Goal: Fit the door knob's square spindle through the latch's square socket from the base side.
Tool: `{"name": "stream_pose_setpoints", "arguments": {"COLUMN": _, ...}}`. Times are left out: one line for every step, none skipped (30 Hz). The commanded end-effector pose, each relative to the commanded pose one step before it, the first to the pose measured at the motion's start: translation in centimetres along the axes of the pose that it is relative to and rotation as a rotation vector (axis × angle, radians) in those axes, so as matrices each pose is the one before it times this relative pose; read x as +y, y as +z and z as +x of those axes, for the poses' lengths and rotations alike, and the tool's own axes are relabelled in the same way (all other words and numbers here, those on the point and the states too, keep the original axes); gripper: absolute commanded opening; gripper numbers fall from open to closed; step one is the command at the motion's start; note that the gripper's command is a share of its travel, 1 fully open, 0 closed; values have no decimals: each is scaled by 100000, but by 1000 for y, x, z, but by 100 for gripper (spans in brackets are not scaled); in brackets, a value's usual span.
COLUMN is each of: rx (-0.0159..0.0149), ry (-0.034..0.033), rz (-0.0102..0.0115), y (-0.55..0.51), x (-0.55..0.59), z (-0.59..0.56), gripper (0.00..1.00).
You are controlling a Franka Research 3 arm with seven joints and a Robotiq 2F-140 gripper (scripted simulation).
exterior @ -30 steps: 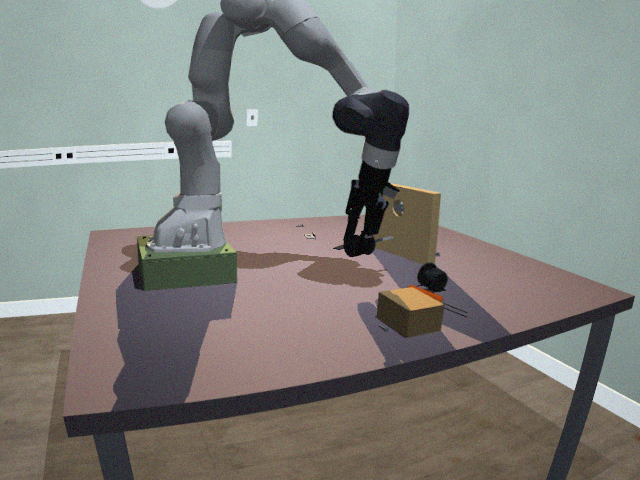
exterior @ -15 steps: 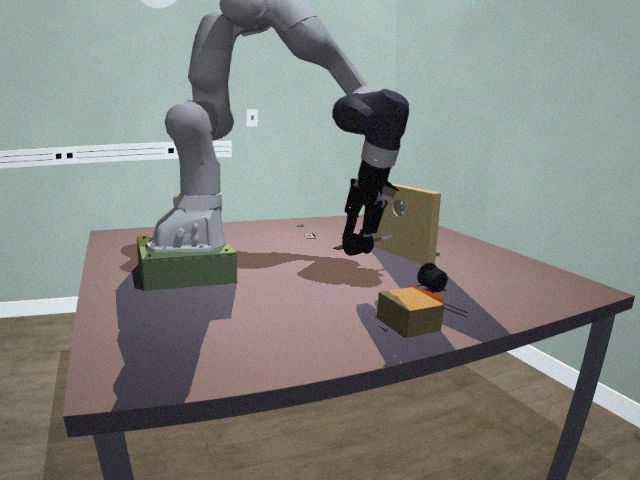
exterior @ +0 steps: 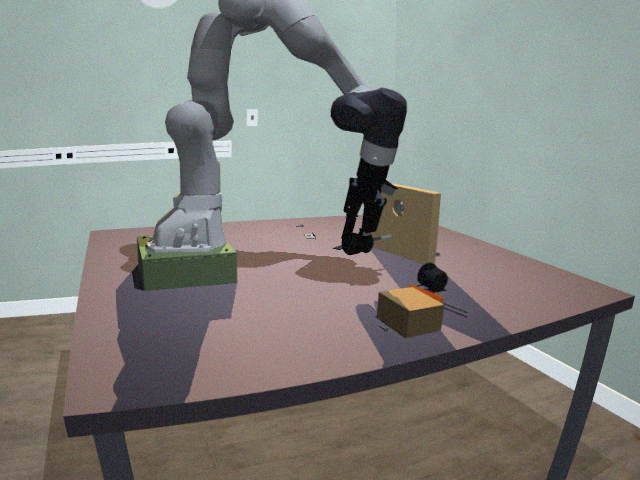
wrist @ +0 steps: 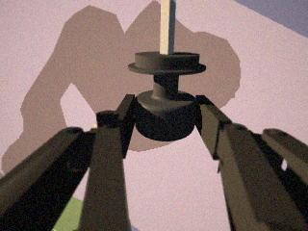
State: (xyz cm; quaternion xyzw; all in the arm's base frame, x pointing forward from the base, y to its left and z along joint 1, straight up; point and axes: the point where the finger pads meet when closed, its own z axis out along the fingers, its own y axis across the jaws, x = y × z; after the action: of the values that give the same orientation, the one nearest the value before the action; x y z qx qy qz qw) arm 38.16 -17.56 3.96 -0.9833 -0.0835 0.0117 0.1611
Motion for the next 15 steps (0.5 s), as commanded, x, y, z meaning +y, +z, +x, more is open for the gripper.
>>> {"name": "stream_pose_setpoints", "arguments": {"rx": -68, "ry": 1058, "rz": -3027, "y": -240, "x": -619, "z": 951, "gripper": 42}}
{"name": "stream_pose_setpoints", "arguments": {"rx": 0, "ry": 0, "rz": 0, "y": -40, "x": -404, "z": 347, "gripper": 42}}
{"name": "stream_pose_setpoints", "arguments": {"rx": 0, "ry": 0, "rz": 0, "y": -29, "x": -300, "z": 257, "gripper": 42}}
{"name": "stream_pose_setpoints", "arguments": {"rx": 0, "ry": 0, "rz": 0, "y": -18, "x": -184, "z": 158, "gripper": 42}}
{"name": "stream_pose_setpoints", "arguments": {"rx": 0, "ry": 0, "rz": 0, "y": -8, "x": -80, "z": 68, "gripper": 42}}
{"name": "stream_pose_setpoints", "arguments": {"rx": 0, "ry": 0, "rz": 0, "y": -1, "x": -13, "z": 11, "gripper": 42}}
{"name": "stream_pose_setpoints", "arguments": {"rx": -7, "ry": -1, "rz": -29, "y": 0, "x": -2, "z": 1, "gripper": 42}}
{"name": "stream_pose_setpoints", "arguments": {"rx": -44, "ry": -4, "rz": -180, "y": 0, "x": -11, "z": 8, "gripper": 42}}
{"name": "stream_pose_setpoints", "arguments": {"rx": -99, "ry": -10, "rz": -415, "y": -1, "x": -25, "z": 19, "gripper": 42}}
{"name": "stream_pose_setpoints", "arguments": {"rx": -153, "ry": -18, "rz": -676, "y": -2, "x": -41, "z": 33, "gripper": 42}}
{"name": "stream_pose_setpoints", "arguments": {"rx": -192, "ry": -30, "rz": -914, "y": -5, "x": -56, "z": 47, "gripper": 42}}
{"name": "stream_pose_setpoints", "arguments": {"rx": -207, "ry": -43, "rz": -1092, "y": -9, "x": -69, "z": 60, "gripper": 42}}
{"name": "stream_pose_setpoints", "arguments": {"rx": 0, "ry": 0, "rz": 0, "y": 0, "x": 0, "z": 0, "gripper": 42}}
{"name": "stream_pose_setpoints", "arguments": {"rx": 0, "ry": 0, "rz": 0, "y": 0, "x": 0, "z": 0, "gripper": 42}}
{"name": "stream_pose_setpoints", "arguments": {"rx": -197, "ry": -56, "rz": -1186, "y": -14, "x": -77, "z": 69, "gripper": 42}}
